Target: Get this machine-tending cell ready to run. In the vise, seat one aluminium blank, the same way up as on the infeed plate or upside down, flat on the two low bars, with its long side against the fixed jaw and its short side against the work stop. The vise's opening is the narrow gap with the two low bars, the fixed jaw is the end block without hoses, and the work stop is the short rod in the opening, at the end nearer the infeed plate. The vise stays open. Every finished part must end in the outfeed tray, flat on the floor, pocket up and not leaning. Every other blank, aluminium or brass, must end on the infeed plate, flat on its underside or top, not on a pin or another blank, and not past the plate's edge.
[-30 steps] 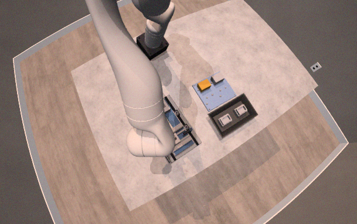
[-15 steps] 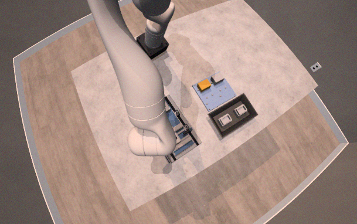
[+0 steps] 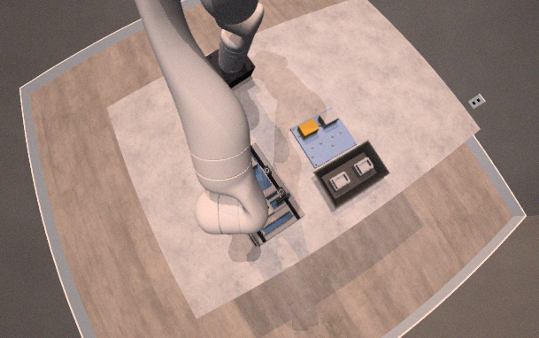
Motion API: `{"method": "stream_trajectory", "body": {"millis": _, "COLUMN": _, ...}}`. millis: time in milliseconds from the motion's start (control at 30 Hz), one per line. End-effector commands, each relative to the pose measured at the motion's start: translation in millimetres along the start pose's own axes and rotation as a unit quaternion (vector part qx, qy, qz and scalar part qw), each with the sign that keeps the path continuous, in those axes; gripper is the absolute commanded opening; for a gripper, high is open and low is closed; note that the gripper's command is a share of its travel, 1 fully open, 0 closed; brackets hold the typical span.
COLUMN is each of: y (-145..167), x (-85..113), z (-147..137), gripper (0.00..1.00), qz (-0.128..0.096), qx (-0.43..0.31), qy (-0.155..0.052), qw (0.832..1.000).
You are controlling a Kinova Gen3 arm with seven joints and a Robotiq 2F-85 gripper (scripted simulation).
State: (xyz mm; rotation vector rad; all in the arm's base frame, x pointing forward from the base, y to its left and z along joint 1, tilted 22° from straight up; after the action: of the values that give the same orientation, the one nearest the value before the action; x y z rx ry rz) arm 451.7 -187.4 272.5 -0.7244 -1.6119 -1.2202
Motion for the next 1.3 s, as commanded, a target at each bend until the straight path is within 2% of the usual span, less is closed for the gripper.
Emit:
{"method": "stream_trajectory", "body": {"millis": 0, "y": 2, "x": 1.6, "z": 0, "gripper": 0.0, "qz": -0.003, "qx": -0.005, "qy": -0.004, "qw": 1.0}}
{"method": "stream_trajectory", "body": {"millis": 1267, "y": 4, "x": 1.5, "z": 11, "gripper": 0.0, "qz": -0.002, "qx": -0.005, "qy": -0.004, "qw": 1.0}}
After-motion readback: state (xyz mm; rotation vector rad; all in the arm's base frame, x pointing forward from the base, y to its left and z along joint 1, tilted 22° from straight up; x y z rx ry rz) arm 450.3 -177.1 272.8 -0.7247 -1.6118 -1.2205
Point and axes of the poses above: the point where the finger pads meet when closed, its own x axis back along the fingers, its own z axis across the jaws, y = z × x, the point moved 9 cm from there along x, back along the fingers, and after that the axes turned 12 degrees about x, right-handed, at the moved point
